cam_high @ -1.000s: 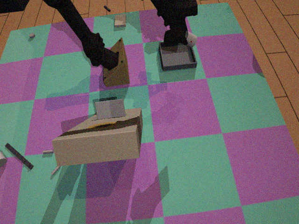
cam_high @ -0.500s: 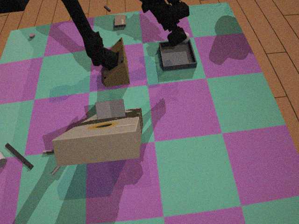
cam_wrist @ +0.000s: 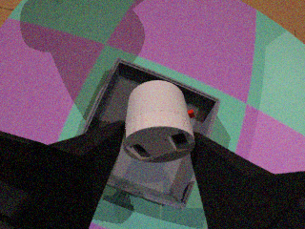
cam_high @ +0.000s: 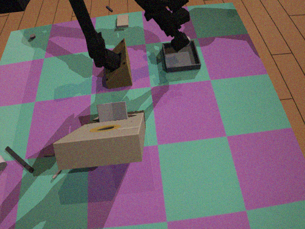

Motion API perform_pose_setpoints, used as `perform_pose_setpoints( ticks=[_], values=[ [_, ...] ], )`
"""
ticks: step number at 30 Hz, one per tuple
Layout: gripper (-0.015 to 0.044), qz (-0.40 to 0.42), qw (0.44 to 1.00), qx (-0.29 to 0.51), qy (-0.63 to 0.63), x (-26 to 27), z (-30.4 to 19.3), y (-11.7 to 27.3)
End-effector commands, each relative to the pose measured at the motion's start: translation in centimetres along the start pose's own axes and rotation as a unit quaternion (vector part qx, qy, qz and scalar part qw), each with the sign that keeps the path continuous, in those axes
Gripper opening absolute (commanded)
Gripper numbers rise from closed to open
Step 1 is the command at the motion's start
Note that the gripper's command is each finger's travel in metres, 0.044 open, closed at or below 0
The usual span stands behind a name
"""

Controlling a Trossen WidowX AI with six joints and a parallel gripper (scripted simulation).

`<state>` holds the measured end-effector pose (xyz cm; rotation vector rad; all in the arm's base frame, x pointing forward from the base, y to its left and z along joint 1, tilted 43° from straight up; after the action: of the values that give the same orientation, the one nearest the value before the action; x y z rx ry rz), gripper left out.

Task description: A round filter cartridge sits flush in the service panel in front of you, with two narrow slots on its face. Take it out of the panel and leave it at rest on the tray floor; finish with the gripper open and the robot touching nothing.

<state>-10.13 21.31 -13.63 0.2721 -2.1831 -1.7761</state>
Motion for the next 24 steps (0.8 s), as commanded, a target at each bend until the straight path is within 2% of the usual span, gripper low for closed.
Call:
perform_pose_setpoints(
  ticks=[1,7,12,24],
  values=[
    [0.0,0.002,1.0,0.005,0.001,0.1,-1.3,-2.2],
    [0.0,0.002,1.0,0.005,0.001,0.1,-3.1,-4.7],
    [0.0,0.002,1.0,0.005,0.001,0.1,-3.3,-4.9],
    [0.0315,0.001,1.0,0.01,0.002,0.0,-3.2,-4.5]
  ],
)
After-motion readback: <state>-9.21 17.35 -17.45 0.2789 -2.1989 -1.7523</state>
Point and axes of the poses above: the point midway between the two fingers, 35 mm back from their tips, its own y axis back along the fingers, its own x axis across the jaws, z = x × y, the point moved 1 cm from there along y, back along the fingers, and after that the axes turned 1 degree about -y, right-handed, at the moved point
